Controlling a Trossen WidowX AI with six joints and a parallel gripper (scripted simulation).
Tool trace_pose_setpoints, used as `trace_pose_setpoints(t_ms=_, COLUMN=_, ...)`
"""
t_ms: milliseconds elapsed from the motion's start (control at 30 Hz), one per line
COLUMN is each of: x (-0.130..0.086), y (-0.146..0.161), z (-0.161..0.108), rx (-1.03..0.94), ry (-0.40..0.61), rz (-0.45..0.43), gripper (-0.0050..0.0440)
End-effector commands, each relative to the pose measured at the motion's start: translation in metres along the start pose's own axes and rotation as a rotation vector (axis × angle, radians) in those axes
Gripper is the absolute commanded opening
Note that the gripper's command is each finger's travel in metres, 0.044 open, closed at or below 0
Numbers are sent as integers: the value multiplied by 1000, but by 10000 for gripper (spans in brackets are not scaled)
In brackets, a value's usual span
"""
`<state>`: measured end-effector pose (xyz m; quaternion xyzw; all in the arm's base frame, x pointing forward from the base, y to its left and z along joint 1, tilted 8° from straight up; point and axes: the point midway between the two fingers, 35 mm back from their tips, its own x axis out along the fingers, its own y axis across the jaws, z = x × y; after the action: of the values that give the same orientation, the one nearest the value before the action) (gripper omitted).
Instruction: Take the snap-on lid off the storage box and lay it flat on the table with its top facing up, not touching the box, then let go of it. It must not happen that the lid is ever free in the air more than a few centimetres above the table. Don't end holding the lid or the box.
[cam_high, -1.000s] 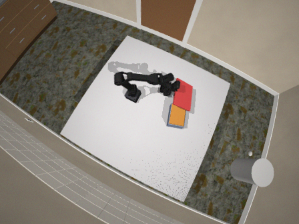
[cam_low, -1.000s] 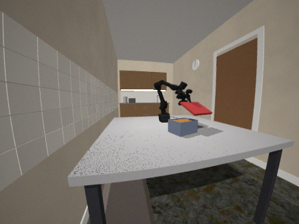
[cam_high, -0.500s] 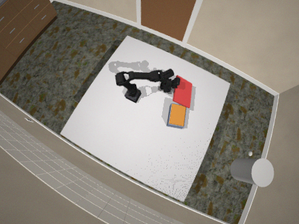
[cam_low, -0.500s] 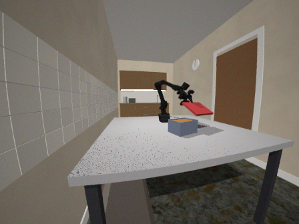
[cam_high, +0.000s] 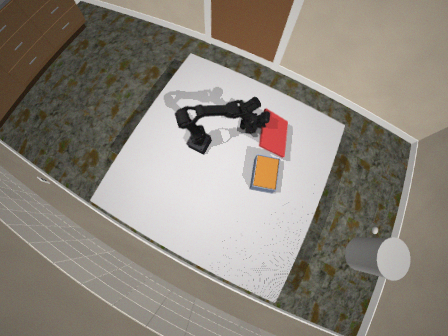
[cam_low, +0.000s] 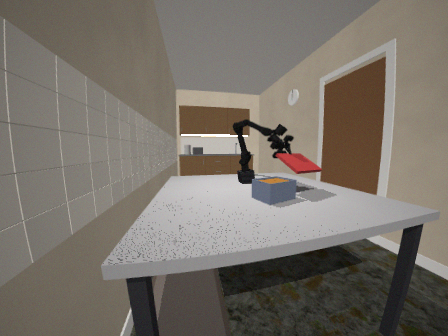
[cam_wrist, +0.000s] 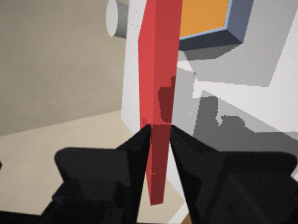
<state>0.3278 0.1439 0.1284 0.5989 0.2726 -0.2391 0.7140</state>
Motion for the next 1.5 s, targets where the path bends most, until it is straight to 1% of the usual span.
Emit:
trace_pose_setpoints(t_ms=0, x=-1, y=7, z=-9, rx=10, ry=-2, rz=14, gripper=-50)
trace_pose_setpoints(t_ms=200, x=-2, y=6, z=-17, rx=10, ry=-2, rz=14, gripper=-50)
trace_pose_setpoints(t_ms=300, x=-2, y=6, z=-27, rx=10, ry=-2, rz=14, gripper=-50)
trace_pose_setpoints(t_ms=700, x=-3, y=5, z=-51, rx=10, ry=-2, rz=14, gripper=-50)
trace_pose_setpoints(t_ms=767, x=-3, y=5, z=-51, rx=10, ry=-2, rz=14, gripper=-50)
trace_pose_setpoints(t_ms=867, x=-4, y=5, z=-61, rx=10, ry=-2, rz=14, gripper=-50)
trace_pose_setpoints(t_ms=1267, x=-5, y=4, z=-85, rx=10, ry=-2, rz=14, gripper=-50)
trace_pose_setpoints(t_ms=1467, x=-6, y=4, z=-90, rx=10, ry=-2, rz=14, gripper=-50)
